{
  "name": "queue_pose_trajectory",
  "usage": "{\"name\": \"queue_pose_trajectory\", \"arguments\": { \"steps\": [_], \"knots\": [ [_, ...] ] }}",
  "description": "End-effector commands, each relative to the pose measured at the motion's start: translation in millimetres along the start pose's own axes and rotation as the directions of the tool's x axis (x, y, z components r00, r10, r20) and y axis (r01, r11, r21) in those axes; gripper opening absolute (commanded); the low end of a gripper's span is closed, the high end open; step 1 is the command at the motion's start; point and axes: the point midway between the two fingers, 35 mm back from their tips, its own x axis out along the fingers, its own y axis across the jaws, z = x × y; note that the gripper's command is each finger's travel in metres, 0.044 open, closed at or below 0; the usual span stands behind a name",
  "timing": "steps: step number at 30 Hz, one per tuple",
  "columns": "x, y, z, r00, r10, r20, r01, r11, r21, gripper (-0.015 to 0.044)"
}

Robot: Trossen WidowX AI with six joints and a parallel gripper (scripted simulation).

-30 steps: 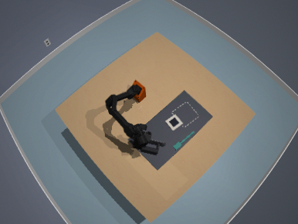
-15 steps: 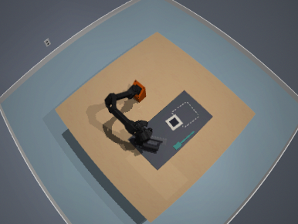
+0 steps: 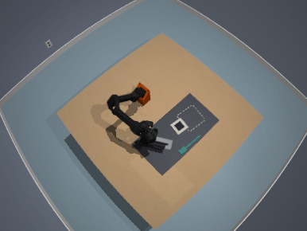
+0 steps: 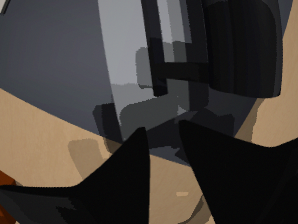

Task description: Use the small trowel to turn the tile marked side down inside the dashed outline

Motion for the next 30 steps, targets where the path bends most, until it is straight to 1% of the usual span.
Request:
{"name": "queue_pose_trajectory", "arguments": {
  "steps": [1,8,30],
  "knots": [
    [0,0,0,1.0,0.0,0.0,0.0,1.0,0.0,0.01],
    [-1,-3,0,1.0,0.0,0.0,0.0,1.0,0.001,0.01],
    [-18,-77,-2,1.0,-0.006,0.0,0.006,1.0,0.01,0.01]
  ]
}}
